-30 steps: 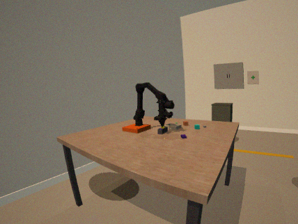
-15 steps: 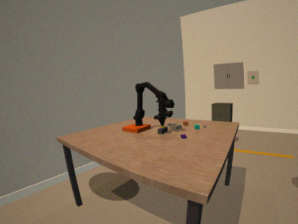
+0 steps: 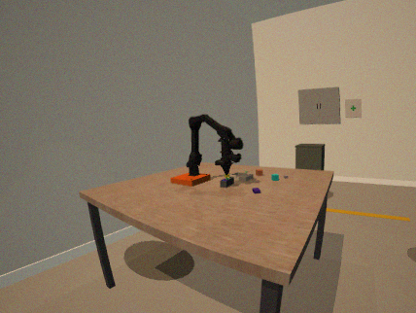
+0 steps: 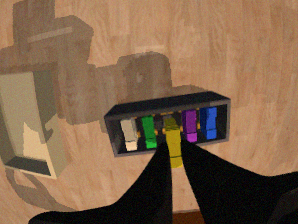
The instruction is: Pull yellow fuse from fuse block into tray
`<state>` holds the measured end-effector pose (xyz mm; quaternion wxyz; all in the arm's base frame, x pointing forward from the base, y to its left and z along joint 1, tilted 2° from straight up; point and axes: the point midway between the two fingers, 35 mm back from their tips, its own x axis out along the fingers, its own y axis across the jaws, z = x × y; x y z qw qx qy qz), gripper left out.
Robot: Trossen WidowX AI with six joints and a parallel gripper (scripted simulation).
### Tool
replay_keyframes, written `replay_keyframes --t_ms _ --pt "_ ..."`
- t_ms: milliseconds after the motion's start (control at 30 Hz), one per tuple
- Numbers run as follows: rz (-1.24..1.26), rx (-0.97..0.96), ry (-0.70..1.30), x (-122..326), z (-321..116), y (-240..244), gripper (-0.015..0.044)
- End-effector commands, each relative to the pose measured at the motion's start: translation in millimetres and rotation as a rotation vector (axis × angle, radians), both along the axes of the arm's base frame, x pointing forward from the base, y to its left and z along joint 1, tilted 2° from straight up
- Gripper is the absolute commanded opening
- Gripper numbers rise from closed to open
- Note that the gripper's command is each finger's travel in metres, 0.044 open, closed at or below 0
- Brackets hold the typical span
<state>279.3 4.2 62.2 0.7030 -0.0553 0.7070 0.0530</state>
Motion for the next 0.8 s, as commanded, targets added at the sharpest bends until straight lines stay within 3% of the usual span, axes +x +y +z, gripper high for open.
replay_keyframes --t_ms 0,767 --pt "-0.002 -0.005 -0.002 0.4 3.2 -0.6 0.0000" --pt "-0.002 -0.006 -0.003 0.4 27.4 -0.4 0.0000"
